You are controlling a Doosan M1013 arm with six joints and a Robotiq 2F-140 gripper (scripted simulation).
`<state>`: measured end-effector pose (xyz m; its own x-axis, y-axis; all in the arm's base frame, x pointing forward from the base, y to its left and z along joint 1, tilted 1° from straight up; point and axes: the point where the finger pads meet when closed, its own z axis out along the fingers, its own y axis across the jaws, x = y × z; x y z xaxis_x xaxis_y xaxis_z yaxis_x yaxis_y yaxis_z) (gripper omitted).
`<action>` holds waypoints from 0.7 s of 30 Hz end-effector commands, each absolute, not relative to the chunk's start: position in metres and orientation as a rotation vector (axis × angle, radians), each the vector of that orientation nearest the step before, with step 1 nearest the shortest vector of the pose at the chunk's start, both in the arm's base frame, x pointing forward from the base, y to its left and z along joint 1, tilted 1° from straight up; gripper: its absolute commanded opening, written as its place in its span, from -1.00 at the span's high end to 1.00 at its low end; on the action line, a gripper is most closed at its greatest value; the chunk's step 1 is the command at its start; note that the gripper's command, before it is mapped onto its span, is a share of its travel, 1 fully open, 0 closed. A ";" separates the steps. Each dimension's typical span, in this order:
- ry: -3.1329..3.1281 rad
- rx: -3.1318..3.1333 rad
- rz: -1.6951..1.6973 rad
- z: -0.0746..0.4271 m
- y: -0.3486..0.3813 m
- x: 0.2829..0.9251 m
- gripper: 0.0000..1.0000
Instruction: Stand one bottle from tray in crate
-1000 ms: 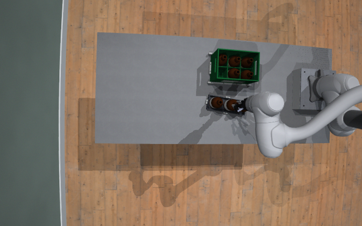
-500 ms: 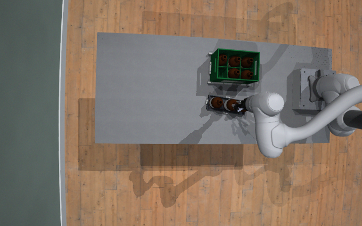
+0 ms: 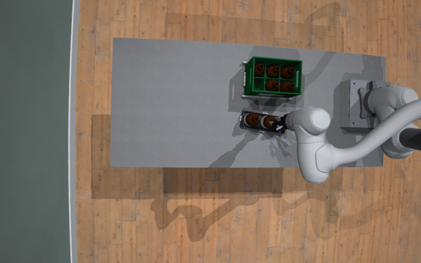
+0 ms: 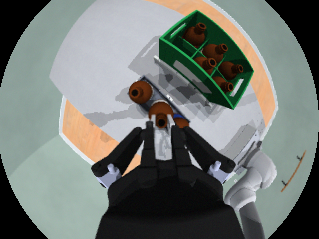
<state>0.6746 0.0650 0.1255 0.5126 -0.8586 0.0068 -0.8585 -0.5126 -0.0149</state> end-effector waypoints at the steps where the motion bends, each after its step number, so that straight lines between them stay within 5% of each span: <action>1: 1.546 -2.724 -0.021 0.126 0.065 0.675 1.00; 21: 1.546 -2.724 -0.021 0.135 0.065 0.674 1.00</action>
